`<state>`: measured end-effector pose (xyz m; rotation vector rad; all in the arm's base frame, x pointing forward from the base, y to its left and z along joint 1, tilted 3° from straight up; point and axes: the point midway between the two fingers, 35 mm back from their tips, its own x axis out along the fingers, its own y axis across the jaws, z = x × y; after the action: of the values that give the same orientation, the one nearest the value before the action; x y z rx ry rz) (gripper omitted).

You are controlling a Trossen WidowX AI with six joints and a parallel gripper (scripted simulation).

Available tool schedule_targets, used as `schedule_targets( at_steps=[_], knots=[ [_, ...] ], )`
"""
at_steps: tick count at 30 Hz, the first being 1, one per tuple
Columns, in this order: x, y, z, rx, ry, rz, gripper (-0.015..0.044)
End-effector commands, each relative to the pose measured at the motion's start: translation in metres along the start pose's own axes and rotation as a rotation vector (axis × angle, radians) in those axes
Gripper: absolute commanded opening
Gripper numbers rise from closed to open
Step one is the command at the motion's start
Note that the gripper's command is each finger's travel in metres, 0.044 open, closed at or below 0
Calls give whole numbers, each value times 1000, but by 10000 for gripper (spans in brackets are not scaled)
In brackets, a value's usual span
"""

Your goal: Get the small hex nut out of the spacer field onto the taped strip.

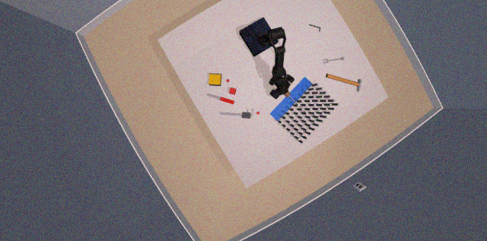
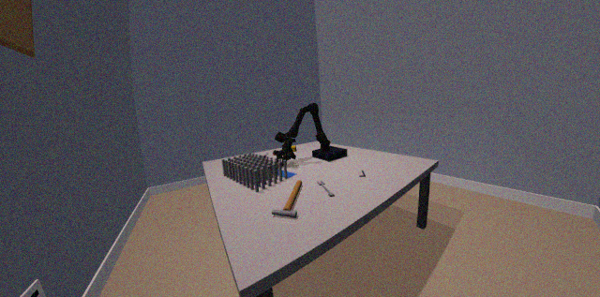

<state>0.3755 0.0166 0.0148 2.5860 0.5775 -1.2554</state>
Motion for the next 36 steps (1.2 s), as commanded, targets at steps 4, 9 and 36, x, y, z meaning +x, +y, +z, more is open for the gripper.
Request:
schedule_targets(
  at_steps=[4,9,36],
  knots=[
    [-4,-1,5,-5,3,-3,0],
    [-6,-1,8,-5,3,-3,0],
    [-16,-1,24,-5,1,-3,0]
  ],
)
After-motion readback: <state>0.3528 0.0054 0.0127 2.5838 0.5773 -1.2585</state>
